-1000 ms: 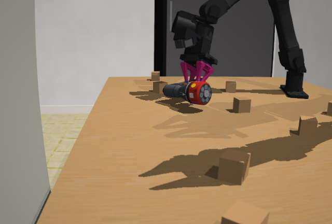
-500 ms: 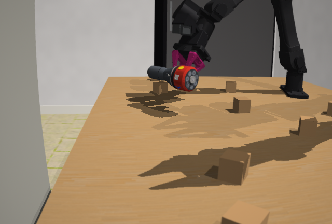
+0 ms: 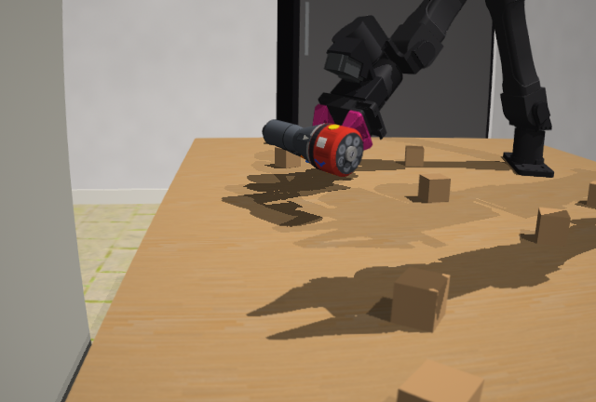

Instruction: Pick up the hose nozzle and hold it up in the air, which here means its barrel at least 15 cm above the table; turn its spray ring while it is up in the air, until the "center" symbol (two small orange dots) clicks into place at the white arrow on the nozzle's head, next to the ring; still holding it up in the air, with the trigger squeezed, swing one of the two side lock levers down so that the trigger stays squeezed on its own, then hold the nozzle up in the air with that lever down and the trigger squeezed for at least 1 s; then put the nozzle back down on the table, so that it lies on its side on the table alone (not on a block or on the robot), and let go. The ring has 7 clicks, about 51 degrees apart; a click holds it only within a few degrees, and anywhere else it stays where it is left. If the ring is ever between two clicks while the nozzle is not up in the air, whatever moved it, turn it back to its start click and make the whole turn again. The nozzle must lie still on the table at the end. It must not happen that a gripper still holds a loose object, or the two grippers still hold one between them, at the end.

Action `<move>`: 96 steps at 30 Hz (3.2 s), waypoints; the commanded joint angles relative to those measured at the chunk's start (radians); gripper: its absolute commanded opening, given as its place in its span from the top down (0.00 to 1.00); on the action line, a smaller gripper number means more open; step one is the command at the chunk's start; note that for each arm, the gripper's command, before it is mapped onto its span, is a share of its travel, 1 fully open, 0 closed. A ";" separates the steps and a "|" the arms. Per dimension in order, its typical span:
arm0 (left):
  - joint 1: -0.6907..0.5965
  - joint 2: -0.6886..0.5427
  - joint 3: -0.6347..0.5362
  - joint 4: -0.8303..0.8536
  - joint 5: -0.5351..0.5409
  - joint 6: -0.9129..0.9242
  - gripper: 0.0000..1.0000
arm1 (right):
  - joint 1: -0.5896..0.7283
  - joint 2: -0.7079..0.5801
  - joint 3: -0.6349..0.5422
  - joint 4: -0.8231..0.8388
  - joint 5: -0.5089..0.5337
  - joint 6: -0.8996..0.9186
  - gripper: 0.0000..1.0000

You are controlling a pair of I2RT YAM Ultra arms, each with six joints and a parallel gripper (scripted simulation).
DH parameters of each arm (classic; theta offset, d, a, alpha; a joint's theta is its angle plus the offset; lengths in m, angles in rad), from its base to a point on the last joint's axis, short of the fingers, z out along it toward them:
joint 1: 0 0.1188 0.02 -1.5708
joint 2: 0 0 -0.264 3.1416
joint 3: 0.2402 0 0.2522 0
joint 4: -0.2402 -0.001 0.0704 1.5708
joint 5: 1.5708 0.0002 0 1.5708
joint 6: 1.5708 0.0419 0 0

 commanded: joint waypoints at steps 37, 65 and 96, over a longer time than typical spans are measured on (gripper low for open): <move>-0.003 0.008 0.045 0.018 -0.004 -0.006 0.63 | 0.278 0.130 -0.326 1.301 0.139 0.306 0.64; -0.003 0.008 0.045 0.018 -0.004 -0.006 0.13 | 0.260 0.105 -0.364 1.282 0.111 0.295 0.64; -0.019 0.297 -0.273 0.566 0.780 -0.920 0.13 | 0.259 0.105 -0.366 1.281 0.111 0.295 0.64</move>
